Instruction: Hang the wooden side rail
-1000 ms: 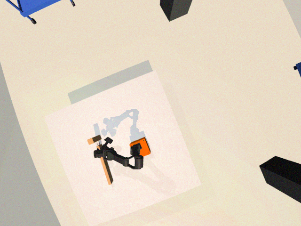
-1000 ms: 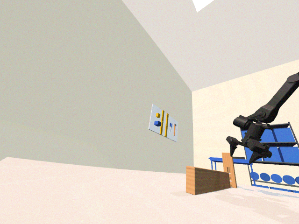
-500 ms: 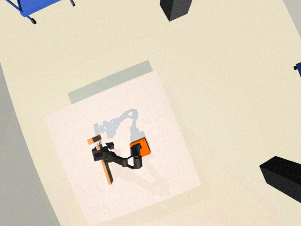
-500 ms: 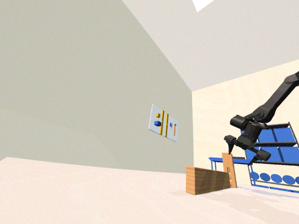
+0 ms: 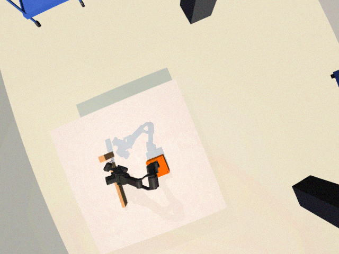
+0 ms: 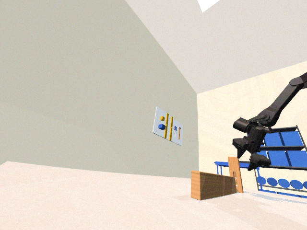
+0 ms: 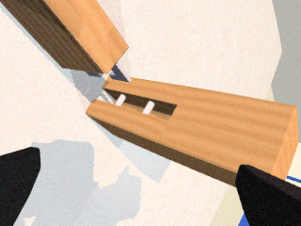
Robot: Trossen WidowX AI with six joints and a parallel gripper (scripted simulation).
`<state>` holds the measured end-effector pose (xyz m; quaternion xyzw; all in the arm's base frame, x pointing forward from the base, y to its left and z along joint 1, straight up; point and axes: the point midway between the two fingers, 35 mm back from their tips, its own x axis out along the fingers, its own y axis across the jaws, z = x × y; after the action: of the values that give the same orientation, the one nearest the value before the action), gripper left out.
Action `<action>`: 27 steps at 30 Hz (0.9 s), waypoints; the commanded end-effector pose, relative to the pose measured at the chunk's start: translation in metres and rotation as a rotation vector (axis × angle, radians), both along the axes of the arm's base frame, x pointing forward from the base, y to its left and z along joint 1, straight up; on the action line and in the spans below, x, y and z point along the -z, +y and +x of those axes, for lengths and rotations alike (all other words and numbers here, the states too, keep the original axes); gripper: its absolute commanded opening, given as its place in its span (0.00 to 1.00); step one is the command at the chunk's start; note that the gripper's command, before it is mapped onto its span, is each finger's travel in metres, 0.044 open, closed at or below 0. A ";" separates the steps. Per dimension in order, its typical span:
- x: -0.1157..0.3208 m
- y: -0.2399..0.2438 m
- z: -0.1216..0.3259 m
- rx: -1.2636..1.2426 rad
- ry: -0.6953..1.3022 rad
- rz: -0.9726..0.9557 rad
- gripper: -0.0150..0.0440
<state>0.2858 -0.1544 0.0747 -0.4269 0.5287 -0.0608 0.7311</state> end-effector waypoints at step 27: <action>0.008 0.024 0.015 1.240 -1.078 0.586 1.00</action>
<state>0.2968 -0.1390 0.0741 0.0426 0.3668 -0.4069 0.8355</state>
